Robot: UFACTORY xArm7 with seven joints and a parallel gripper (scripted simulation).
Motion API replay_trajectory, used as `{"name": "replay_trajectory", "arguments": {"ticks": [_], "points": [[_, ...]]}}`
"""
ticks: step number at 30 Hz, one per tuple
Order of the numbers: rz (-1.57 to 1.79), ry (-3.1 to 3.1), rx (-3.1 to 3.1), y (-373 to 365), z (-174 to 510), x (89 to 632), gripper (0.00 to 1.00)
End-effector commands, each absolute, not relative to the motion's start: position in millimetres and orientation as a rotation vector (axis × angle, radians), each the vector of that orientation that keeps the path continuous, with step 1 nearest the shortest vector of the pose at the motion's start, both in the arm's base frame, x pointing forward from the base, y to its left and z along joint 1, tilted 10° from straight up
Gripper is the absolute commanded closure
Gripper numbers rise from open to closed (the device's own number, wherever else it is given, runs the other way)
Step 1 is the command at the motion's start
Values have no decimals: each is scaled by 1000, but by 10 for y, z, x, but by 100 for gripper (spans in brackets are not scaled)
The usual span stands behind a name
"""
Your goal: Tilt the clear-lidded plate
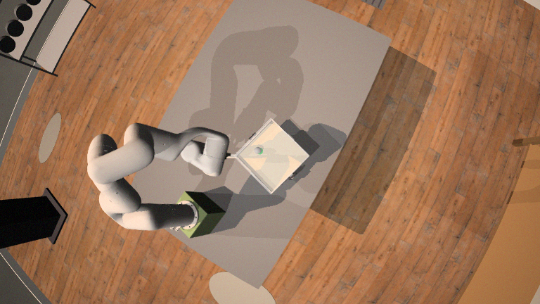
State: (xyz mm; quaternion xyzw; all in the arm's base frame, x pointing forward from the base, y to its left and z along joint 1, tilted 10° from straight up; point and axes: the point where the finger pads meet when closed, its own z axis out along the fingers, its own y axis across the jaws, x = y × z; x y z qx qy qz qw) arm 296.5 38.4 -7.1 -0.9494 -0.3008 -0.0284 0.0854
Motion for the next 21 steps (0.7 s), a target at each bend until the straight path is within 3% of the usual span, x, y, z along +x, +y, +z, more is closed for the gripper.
{"name": "replay_trajectory", "arguments": {"ticks": [1,21], "points": [[-88,-896,-2831,380,-64,2974,39],[-88,-896,-2831,356,69,2973,39]]}}
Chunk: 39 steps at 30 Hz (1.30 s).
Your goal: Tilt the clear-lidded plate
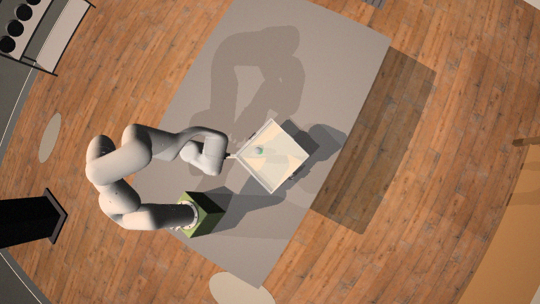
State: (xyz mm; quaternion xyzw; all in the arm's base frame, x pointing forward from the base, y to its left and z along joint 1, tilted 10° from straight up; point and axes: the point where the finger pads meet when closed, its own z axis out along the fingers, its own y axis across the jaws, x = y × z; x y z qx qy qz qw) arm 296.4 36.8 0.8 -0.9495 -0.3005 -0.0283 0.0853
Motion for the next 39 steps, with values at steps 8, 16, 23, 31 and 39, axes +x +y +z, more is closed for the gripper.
{"name": "replay_trajectory", "arguments": {"ticks": [8,16,23,31,39], "points": [[-88,-896,-2831,338,169,2973,39],[-88,-896,-2831,311,318,2972,39],[-88,-896,-2831,296,401,2972,39],[-88,-896,-2831,279,492,2971,39],[-88,-896,-2831,274,521,2971,39]]}}
